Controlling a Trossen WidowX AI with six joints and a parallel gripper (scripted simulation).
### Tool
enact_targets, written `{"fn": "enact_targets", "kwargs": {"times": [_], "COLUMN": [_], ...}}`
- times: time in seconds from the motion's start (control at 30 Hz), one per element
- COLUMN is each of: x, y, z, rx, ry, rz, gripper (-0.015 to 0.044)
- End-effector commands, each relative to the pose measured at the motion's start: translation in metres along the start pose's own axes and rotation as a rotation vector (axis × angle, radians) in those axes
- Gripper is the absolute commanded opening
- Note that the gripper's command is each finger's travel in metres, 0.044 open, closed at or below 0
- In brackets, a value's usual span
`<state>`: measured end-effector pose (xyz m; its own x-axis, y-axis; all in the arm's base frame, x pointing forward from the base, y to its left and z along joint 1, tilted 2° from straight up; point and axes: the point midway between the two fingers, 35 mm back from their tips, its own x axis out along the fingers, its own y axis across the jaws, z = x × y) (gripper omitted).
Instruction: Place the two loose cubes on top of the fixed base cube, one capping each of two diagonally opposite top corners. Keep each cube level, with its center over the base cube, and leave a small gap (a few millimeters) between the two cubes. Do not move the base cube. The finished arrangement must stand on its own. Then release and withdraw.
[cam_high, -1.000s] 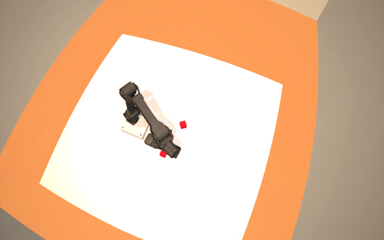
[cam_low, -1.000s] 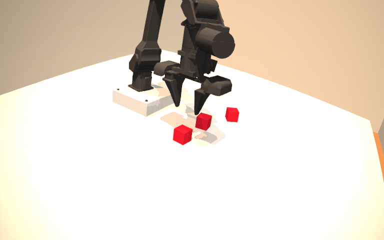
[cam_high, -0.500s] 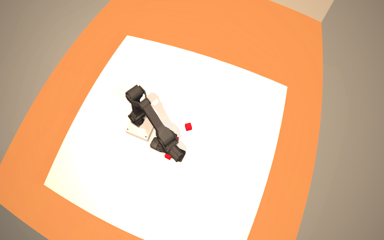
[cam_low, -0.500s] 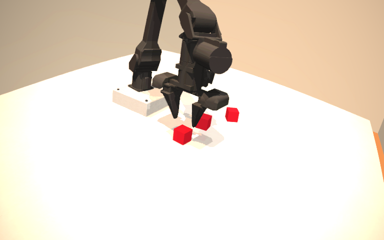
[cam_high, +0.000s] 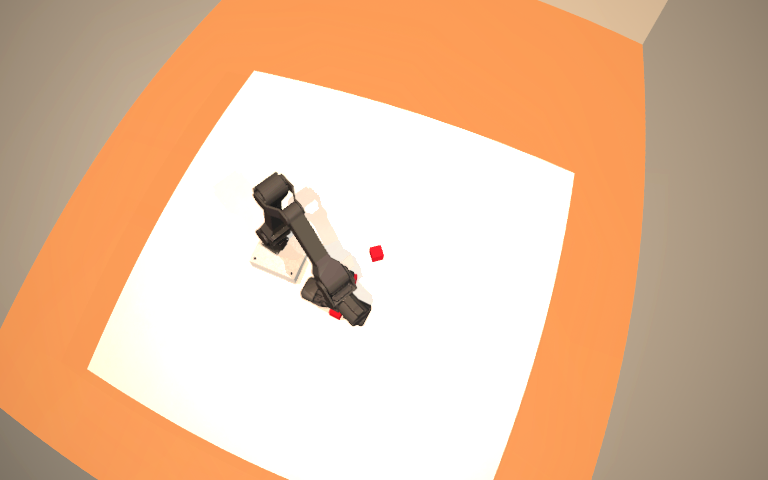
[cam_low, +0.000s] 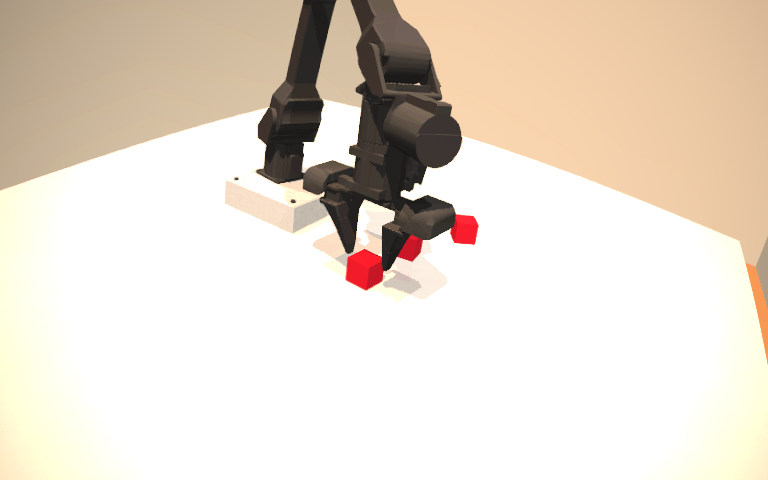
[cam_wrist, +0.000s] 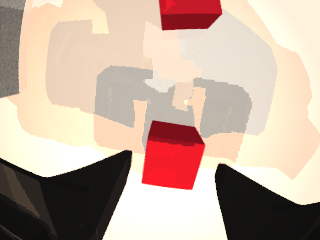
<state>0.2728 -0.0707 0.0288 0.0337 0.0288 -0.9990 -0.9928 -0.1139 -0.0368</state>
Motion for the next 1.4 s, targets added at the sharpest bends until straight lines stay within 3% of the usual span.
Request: {"fn": "enact_targets", "kwargs": {"times": [0.0,0.13,0.33,0.53,1.37], "x": [0.01,0.014,0.014,0.009,-0.069], "y": [0.002,0.002,0.002,0.001,-0.003], "z": [0.0,0.0,0.0,0.0,-0.001], "rx": [0.003,0.003,0.003,0.003,0.003], "ry": [0.0,0.0,0.0,0.0,0.001], "rz": [0.009,0.009,0.009,0.009,0.009], "gripper": [0.0265,0.0265,0.0107,0.0105,0.0105]}}
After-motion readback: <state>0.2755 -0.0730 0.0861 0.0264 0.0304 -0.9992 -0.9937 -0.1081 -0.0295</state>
